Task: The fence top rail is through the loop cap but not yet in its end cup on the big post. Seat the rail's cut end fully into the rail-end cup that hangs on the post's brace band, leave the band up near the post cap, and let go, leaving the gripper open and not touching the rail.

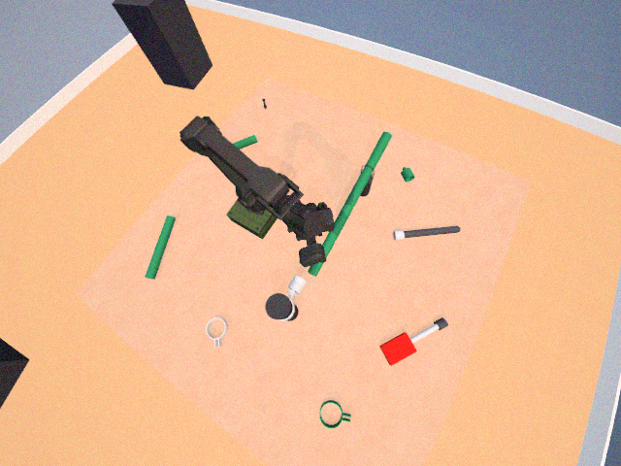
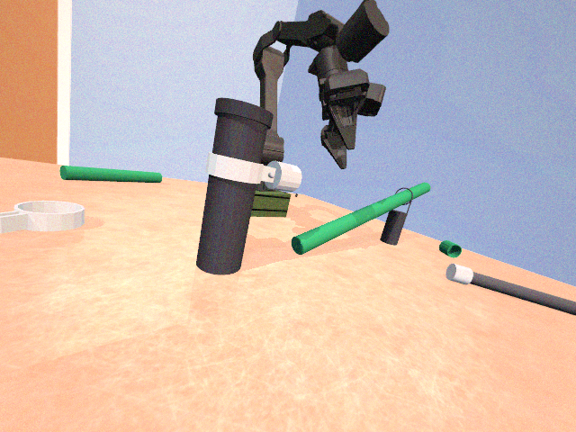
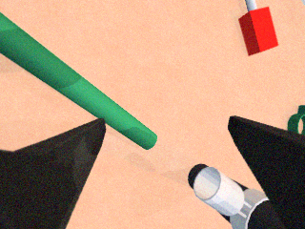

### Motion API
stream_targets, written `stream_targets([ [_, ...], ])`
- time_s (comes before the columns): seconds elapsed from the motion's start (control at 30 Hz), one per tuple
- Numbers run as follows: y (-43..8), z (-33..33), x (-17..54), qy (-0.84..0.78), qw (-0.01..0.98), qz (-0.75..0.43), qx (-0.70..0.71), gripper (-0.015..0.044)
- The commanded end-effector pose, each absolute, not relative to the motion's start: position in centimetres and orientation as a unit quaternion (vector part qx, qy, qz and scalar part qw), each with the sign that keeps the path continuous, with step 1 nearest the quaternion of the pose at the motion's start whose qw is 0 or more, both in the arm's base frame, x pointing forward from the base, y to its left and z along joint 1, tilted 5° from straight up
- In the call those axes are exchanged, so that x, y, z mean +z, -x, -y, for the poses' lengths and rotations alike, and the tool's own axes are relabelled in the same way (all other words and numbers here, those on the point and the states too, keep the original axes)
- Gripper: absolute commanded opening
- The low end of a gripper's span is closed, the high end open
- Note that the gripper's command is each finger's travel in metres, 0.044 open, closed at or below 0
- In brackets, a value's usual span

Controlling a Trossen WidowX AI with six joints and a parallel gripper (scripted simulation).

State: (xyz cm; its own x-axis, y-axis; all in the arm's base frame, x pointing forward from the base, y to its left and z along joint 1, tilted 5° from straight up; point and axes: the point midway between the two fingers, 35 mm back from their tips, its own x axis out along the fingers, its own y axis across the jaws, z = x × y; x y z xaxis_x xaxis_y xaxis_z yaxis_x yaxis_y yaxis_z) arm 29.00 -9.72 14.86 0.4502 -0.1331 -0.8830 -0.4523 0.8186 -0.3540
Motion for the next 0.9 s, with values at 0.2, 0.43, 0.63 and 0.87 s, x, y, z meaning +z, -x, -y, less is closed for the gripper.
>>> stream_targets([
  [0.2, -28.2, 4.2, 19.4, -0.020, 0.857, -0.504, -0.102, 0.0440],
  [0.43, -28.2, 4.2, 19.4, -0.020, 0.857, -0.504, -0.102, 0.0440],
  [0.63, -28.2, 4.2, 19.4, -0.020, 0.857, -0.504, -0.102, 0.0440],
  [0.87, -29.1, 3.7, 17.1, 0.145, 0.808, -0.570, 0.024, 0.0440],
])
